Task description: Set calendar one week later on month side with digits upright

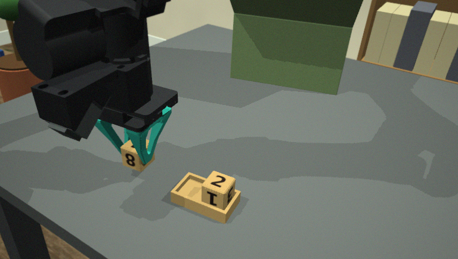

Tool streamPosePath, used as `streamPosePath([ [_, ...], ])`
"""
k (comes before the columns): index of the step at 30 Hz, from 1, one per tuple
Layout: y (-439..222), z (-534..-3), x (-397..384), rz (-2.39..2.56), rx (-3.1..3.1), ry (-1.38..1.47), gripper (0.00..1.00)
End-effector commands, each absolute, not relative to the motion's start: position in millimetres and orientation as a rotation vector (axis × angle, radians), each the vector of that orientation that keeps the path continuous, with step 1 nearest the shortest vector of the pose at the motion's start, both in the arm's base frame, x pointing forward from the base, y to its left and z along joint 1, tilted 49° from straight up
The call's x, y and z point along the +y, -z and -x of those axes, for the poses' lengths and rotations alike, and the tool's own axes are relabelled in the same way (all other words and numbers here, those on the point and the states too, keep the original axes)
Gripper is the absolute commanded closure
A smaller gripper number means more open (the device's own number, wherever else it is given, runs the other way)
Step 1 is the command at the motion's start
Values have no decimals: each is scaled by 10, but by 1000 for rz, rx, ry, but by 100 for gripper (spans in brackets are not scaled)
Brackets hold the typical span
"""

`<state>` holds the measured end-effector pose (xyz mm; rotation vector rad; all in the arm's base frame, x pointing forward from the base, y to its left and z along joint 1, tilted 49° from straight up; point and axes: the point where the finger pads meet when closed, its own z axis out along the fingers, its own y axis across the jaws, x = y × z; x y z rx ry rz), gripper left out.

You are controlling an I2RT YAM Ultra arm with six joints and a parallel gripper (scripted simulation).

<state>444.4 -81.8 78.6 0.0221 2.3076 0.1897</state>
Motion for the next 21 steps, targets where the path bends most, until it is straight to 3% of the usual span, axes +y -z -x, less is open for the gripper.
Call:
streamPosePath([
  [1, -796, -4540, -859, -31, 2280, -172, 73],
  [21, -750, -4592, -851, -31, 2280, -172, 73],
])
